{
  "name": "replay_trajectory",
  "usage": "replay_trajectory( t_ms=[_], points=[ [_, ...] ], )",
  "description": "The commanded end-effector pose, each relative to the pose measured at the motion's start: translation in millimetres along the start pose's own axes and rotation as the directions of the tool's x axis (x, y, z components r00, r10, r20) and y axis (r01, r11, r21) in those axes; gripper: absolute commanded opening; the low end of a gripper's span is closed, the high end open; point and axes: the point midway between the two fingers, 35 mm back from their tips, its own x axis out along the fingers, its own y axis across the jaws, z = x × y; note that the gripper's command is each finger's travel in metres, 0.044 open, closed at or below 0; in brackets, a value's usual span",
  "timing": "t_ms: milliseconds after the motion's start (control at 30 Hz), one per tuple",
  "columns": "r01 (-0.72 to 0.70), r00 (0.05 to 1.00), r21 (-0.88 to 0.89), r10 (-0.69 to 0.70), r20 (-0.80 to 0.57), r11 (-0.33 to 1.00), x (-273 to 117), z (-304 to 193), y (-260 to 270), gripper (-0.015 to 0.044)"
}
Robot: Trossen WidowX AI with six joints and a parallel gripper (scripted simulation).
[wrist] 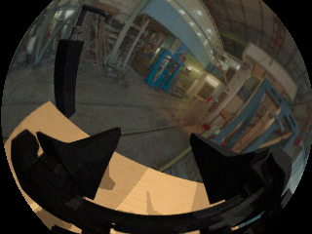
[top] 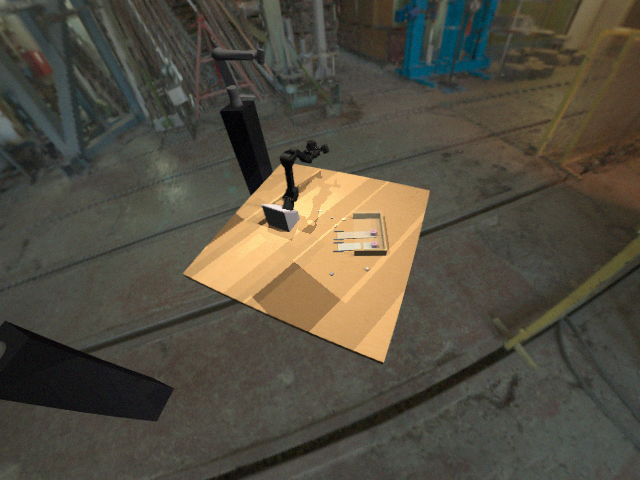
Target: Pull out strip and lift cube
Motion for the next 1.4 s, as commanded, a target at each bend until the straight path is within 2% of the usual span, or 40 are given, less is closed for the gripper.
replay_trajectory(
  t_ms=[0,333,667,867,1067,1267,1367],
  points=[
    [0.041,0.988,-0.012,-0.043,-0.15,0.999,-3.3,-61.7,-28.0,0.04],
    [0.261,0.85,0.007,-0.226,-0.476,0.965,-69.9,-179.0,-119.3,0.04],
    [0.58,0.598,0.074,-0.363,-0.714,0.811,-199.8,-261.6,-195.0,0.04],
    [0.778,0.435,0.101,-0.416,-0.798,0.62,-296.1,-283.3,-217.7,0.04],
    [0.928,0.29,0.131,-0.456,-0.841,0.349,-391.5,-285.1,-218.0,0.04],
    [0.983,0.171,0.183,-0.498,-0.85,0.026,-475.4,-272.3,-197.6,0.04],
    [0.978,0.146,0.201,-0.511,-0.847,-0.055,-493.5,-267.7,-189.9,0.04]
  ],
)
